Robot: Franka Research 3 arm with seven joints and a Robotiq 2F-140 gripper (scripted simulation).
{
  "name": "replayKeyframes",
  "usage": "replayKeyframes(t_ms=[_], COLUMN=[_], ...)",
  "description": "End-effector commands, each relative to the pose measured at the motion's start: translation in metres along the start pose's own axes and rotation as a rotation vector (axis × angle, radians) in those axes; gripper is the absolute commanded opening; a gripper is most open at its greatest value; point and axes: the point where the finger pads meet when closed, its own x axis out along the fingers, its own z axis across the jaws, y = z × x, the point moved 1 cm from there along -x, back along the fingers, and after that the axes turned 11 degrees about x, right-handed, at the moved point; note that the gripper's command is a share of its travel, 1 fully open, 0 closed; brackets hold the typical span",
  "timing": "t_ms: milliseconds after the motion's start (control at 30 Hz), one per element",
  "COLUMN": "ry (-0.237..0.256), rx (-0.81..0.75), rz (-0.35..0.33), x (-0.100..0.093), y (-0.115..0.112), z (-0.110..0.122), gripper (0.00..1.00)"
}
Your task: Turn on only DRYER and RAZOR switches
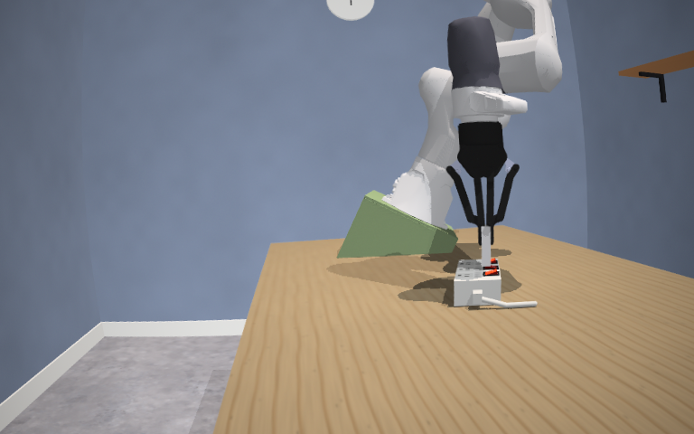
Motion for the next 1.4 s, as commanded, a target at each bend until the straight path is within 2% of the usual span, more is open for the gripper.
replayKeyframes(t_ms=[0,933,1100,1367], ry=[0.001,0.001,0.001,0.001], rx=[-0.005,-0.005,-0.005,-0.005], rz=[0.004,0.004,0.004,0.004], x=[0.002,0.004,-0.004,-0.027], y=[0.001,0.001,0.001,0.001], z=[-0.002,-0.002,-0.002,-0.002], gripper=[0.00,0.00,0.00,0.00])
